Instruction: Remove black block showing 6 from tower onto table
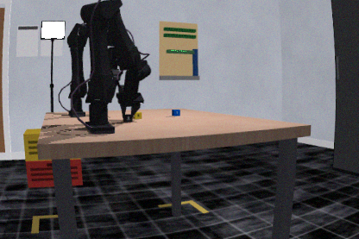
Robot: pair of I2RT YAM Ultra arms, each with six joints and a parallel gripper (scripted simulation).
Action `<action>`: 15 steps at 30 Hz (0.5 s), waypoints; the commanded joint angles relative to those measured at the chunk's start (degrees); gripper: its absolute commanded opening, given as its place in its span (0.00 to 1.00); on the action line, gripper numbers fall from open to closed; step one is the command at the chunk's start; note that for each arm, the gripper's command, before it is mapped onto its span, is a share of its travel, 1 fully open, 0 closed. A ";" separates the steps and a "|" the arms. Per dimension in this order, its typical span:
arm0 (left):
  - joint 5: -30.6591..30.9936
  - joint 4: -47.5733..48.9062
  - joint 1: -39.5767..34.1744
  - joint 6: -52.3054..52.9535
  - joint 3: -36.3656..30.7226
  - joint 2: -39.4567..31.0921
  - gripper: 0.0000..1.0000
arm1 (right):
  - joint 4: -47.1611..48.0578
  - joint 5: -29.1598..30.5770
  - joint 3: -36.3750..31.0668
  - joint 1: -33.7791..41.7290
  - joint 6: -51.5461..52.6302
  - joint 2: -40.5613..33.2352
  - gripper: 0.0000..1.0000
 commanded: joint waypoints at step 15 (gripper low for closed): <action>-0.05 -0.04 -0.19 -0.07 0.65 -1.67 0.27 | 0.90 -0.73 0.03 0.67 1.10 -2.59 0.56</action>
